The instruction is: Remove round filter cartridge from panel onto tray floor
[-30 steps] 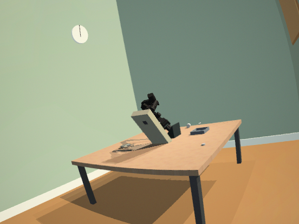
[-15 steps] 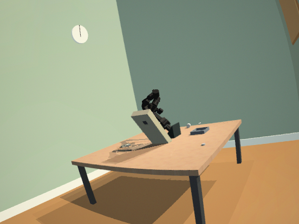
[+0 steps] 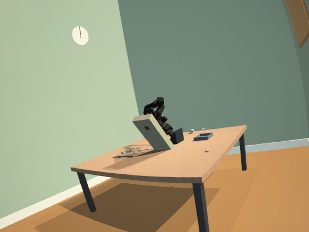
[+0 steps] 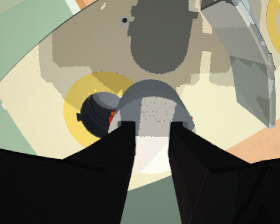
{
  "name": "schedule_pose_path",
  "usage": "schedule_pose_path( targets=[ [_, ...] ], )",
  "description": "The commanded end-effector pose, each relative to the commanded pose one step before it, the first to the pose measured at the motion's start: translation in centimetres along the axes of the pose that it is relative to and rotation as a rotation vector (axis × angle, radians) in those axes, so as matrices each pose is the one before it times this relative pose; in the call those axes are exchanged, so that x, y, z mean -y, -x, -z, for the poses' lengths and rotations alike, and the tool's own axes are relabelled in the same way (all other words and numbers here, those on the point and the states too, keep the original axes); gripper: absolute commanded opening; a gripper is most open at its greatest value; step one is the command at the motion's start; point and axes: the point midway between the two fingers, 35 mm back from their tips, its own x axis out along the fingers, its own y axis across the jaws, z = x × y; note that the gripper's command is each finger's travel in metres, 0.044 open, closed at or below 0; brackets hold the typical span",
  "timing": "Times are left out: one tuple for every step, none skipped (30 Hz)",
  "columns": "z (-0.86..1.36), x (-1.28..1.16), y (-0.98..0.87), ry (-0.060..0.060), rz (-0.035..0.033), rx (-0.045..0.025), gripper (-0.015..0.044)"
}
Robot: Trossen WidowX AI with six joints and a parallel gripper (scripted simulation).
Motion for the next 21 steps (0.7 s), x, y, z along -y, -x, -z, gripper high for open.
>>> schedule_pose_path(
  targets=[
    [-0.648,0.887,-0.091,-0.0085,-0.00737,0.0002,0.0],
    [-0.169,0.285,-0.044,0.0,0.00001,0.00001,0.0],
    [-0.17,0.286,-0.044,0.0,0.00001,0.00001,0.0],
    [-0.171,0.286,-0.045,0.0,0.00001,0.00001,0.0],
    [-0.173,0.287,-0.045,0.0,0.00001,0.00001,0.0],
    [-0.174,0.288,-0.046,0.0,0.00001,0.00001,0.0],
    [-0.175,0.289,-0.046,0.0,0.00001,0.00001,0.0],
    [-0.145,0.238,-0.038,0.0,0.0,0.00001,0.0],
    [-0.088,0.143,-0.023,0.0,0.0,0.00001,0.0],
    [0.409,-0.453,0.038,0.0098,0.0079,0.00015,0.0026],
    [0.0,0.0,0.0,0.0,0.0,0.0,0.0053],
    [0.0,0.0,0.0,0.0,0.0,0.0,0.0079],
    [0.0,0.0,0.0,0.0,0.0,0.0,0.0095],
    [0.0,0.0,0.0,0.0,0.0,0.0,0.0095],
    [0.0,0.0,0.0,0.0,0.0,0.0,0.0095],
    [0.0,0.0,0.0,0.0,0.0,0.0,0.0095],
    [0.0,0.0,0.0,0.0,0.0,0.0,0.0095],
    [0.0,0.0,0.0,0.0,0.0,0.0,0.0095],
    [0.0,0.0,0.0,0.0,0.0,0.0,0.0095],
    [0.0,0.0,0.0,0.0,0.0,0.0,0.0095],
    [0.0,0.0,0.0,0.0,0.0,0.0,0.0095]
  ],
)
